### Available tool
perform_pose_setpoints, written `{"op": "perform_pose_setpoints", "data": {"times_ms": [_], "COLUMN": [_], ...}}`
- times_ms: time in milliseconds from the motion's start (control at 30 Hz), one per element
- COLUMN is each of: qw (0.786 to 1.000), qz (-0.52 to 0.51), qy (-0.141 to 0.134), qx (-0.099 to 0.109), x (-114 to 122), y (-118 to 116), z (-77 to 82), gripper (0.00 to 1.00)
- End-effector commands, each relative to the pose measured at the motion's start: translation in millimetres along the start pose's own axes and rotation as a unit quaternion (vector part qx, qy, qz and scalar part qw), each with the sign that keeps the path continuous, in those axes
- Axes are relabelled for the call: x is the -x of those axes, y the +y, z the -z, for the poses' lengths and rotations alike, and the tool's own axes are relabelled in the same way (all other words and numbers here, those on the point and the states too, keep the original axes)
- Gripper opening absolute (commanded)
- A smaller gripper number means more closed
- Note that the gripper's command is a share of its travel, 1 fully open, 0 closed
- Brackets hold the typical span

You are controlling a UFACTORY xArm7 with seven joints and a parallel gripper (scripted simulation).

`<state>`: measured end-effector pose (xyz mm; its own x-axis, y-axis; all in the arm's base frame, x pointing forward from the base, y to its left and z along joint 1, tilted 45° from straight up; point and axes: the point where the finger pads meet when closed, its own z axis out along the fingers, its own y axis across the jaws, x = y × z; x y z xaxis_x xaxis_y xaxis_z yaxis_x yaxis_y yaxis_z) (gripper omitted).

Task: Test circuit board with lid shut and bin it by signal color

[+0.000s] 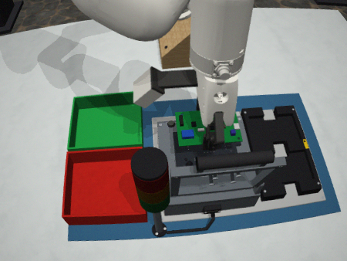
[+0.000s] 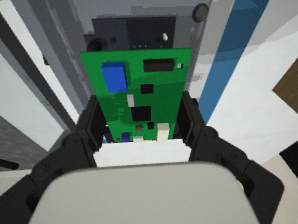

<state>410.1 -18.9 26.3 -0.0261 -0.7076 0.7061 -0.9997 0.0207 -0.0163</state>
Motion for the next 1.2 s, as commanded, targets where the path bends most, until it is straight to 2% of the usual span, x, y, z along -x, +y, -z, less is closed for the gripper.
{"op": "perform_pose_setpoints", "data": {"times_ms": [0, 733, 1167], "qw": [1.0, 1.0, 1.0], "qz": [0.0, 0.0, 0.0], "qy": [-0.001, -0.001, -0.001], "qx": [-0.002, -0.002, -0.002], "x": [1, 1, 1], "y": [-1, -1, -1], "z": [2.0, 0.6, -16.3], "gripper": [0.79, 0.79, 0.79]}}
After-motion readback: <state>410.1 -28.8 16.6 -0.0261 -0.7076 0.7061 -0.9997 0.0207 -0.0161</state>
